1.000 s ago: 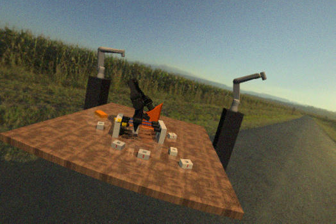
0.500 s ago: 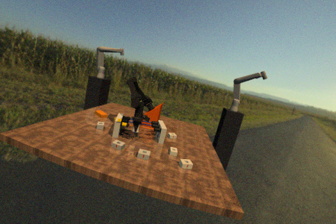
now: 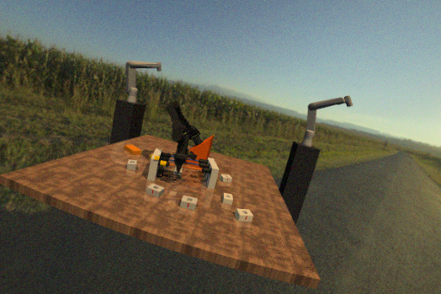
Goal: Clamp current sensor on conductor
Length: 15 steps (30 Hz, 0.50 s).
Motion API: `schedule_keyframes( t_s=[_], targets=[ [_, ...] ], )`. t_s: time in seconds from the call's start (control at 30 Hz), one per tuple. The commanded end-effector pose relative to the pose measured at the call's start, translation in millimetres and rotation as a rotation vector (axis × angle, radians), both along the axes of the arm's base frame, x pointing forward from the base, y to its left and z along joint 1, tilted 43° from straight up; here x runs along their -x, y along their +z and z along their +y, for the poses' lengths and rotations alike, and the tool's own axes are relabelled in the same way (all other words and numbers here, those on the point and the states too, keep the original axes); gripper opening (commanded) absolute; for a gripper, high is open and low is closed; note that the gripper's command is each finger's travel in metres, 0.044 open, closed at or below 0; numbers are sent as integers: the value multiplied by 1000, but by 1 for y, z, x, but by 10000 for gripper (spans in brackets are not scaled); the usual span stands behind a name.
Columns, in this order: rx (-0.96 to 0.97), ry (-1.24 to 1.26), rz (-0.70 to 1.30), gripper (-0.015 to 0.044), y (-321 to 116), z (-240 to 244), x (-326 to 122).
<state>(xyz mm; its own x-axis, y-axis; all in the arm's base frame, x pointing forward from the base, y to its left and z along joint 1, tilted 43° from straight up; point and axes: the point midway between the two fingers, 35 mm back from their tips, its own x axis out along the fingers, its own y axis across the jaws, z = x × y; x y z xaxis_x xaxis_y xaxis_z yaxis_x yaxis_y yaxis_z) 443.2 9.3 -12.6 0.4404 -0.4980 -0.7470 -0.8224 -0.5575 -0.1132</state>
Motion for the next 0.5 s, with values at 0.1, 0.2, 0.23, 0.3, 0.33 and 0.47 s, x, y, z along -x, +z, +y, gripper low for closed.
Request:
schedule_keyframes(
  t_s=[0.1,0.2,0.23,0.3,0.33,0.47],
  targets=[
    [0,0,-1,393,0,0,0],
    [0,0,-1,373,0,0,0],
    [0,0,-1,367,0,0,0],
    [0,0,-1,353,0,0,0],
    [0,0,-1,347,0,0,0],
    [0,0,-1,320,0,0,0]
  ],
)
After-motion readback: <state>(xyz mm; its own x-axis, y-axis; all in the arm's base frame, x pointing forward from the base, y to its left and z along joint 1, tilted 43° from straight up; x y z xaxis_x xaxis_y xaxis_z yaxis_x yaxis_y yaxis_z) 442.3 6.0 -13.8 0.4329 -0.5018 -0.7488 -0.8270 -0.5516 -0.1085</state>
